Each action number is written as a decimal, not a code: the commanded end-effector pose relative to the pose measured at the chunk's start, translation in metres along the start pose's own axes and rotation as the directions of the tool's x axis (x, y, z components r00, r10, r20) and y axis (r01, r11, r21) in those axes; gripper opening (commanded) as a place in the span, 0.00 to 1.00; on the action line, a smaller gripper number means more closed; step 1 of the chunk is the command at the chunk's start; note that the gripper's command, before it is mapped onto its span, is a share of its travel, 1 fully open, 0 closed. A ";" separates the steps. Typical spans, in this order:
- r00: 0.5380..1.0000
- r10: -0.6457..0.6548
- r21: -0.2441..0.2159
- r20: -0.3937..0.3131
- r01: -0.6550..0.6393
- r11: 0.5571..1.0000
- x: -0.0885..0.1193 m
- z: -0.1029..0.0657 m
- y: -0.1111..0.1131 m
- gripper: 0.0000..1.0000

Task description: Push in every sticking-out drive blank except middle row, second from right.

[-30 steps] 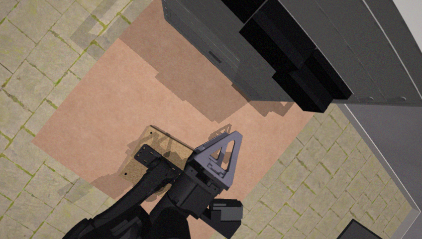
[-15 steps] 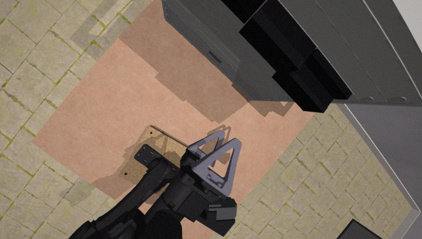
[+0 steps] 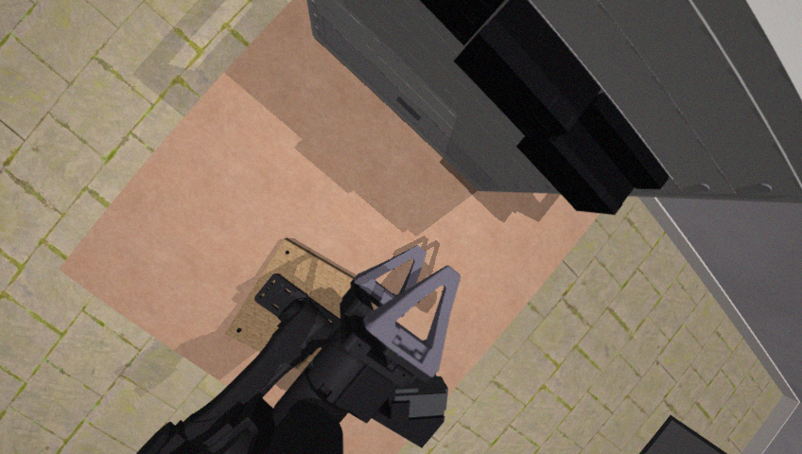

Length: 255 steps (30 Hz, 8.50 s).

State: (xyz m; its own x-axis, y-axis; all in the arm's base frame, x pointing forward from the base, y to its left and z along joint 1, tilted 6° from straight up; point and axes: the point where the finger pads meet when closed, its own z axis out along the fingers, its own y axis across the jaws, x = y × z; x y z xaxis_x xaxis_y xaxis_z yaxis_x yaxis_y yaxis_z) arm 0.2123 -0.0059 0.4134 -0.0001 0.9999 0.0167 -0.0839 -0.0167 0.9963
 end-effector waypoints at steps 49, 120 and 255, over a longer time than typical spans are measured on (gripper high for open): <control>1.000 -0.004 -0.033 0.002 0.004 0.999 0.047 0.092 0.020 1.00; 1.000 0.003 -0.054 0.004 -0.003 0.999 0.053 0.103 0.028 1.00; 1.000 0.001 -0.035 0.001 -0.001 0.999 0.051 0.150 0.053 0.00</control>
State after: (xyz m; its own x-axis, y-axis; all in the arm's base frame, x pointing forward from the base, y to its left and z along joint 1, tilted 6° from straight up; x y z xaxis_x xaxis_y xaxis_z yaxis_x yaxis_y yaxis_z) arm 0.3589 0.0427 0.4615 0.0140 0.9999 0.0079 -0.0777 -0.0068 0.9970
